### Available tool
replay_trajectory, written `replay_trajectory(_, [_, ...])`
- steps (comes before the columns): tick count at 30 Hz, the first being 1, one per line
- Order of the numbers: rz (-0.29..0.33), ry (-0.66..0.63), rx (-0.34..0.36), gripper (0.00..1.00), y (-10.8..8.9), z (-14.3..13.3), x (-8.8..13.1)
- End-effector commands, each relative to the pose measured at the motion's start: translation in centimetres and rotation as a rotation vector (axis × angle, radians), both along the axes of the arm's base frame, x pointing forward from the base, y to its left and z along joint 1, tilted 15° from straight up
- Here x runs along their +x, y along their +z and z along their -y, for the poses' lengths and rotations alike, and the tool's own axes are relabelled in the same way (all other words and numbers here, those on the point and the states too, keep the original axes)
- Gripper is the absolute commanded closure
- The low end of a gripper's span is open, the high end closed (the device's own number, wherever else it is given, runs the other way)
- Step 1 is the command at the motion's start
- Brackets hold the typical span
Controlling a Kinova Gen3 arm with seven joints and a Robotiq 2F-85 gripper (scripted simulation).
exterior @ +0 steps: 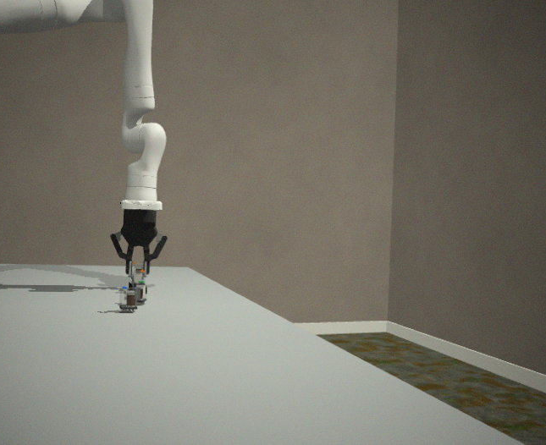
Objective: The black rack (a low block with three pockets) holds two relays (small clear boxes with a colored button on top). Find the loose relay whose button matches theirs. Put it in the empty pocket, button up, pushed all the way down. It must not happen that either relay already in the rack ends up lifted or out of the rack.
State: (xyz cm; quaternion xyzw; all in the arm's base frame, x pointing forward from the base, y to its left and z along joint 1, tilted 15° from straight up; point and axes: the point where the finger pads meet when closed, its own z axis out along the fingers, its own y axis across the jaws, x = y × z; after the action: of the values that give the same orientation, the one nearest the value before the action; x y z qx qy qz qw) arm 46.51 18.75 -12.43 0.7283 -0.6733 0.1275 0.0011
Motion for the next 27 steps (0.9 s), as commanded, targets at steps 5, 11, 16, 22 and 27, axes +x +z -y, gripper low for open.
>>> replay_trajectory(5, [0.001, 0.000, 0.001, 1.00, -0.11, -0.02, 0.07])
replay_trajectory(11, [0.001, 0.000, 0.001, 1.00, -0.26, 0.01, 0.09])
replay_trajectory(16, [0.001, 0.000, 0.001, 1.00, -0.39, 0.03, 0.12])
replay_trajectory(22, [0.001, 0.000, 0.001, 1.00, -0.59, 0.07, 0.16])
replay_trajectory(27, [0.001, 0.000, 0.001, 1.00, -0.76, 0.10, 0.19])
